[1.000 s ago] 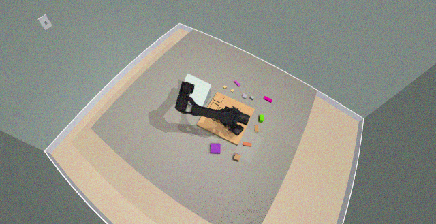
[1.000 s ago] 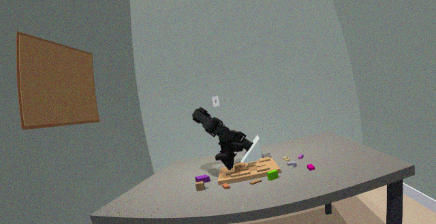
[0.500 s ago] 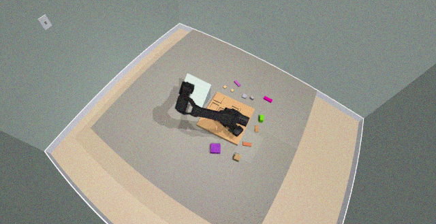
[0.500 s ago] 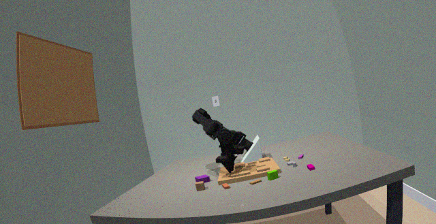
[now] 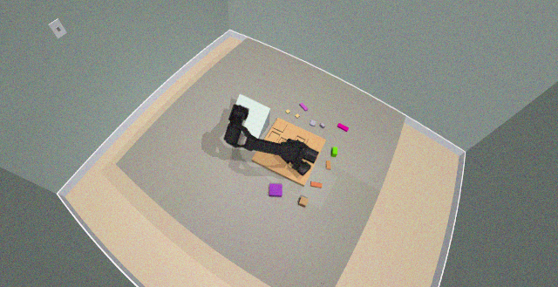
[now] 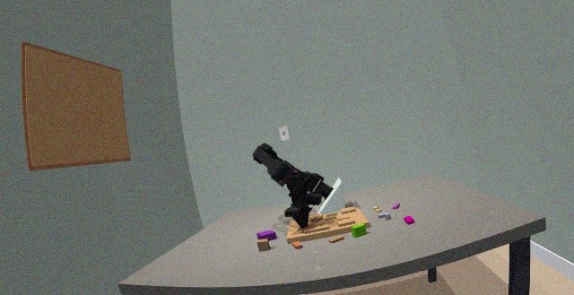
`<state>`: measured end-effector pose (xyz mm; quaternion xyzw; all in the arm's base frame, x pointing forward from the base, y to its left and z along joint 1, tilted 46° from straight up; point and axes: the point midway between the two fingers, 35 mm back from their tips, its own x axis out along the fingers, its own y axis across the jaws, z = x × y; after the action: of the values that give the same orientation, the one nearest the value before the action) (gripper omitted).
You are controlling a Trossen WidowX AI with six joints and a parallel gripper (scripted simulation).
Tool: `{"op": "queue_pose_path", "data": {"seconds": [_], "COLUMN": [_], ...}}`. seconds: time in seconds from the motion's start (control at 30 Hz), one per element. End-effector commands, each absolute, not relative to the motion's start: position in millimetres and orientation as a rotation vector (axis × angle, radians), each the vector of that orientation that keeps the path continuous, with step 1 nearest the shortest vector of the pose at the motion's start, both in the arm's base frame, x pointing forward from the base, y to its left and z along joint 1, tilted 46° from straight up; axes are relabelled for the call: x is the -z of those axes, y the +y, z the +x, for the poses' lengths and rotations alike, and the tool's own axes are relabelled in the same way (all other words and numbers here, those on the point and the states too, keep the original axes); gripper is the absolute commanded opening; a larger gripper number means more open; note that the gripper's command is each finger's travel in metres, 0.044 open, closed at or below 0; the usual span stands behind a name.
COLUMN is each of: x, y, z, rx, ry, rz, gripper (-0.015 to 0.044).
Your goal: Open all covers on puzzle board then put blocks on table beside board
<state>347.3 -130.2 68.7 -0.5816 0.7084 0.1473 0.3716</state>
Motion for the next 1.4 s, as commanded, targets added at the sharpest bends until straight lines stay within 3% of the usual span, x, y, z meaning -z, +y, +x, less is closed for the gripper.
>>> {"op": "queue_pose_path", "data": {"seconds": [0.0,0.33,0.67,1.37], "x": [-66,-62,-63,-78], "y": [-134,-138,-136,-120], "z": [346,346,347,349], "rx": [-0.379,-0.379,-0.376,-0.38], "ry": [1.821,1.821,1.816,1.817], "rz": [-1.494,-1.494,-1.492,-1.491], "gripper": [0.0144,0.0144,0.008,0.008]}}
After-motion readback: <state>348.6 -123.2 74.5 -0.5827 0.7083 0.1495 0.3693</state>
